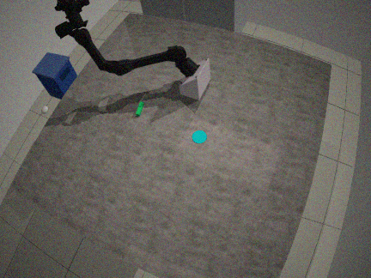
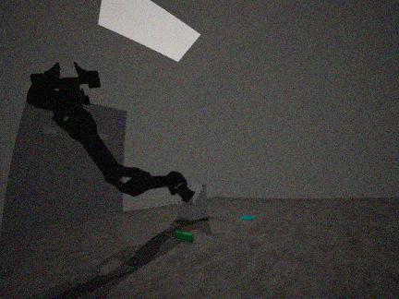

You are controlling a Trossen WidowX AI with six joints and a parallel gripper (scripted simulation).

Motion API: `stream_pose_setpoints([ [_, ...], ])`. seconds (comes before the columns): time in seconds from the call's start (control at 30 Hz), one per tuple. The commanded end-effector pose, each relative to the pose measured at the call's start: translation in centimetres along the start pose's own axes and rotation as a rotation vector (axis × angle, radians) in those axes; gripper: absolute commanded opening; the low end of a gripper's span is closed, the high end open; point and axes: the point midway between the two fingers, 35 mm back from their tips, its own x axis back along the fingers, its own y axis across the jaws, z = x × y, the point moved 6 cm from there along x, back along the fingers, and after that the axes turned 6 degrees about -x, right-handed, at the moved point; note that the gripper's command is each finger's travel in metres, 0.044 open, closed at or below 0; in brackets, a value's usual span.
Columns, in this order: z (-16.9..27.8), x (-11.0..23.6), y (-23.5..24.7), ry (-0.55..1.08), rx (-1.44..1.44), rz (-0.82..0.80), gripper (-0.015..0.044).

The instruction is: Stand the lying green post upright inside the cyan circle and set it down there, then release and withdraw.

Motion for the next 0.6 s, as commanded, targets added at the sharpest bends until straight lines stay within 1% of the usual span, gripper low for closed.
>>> stream_pose_setpoints([
  [0.0, -2.3, -1.2, 1.7, -0.009, -0.002, -0.094, 0.0233],
  [0.3, -5.7, -2.9, 5.6, 0.019, -0.002, -0.285, 0.0233],
  [0.57, -7.7, -3.9, 9.7, 0.083, -0.007, -0.455, 0.0233],
])
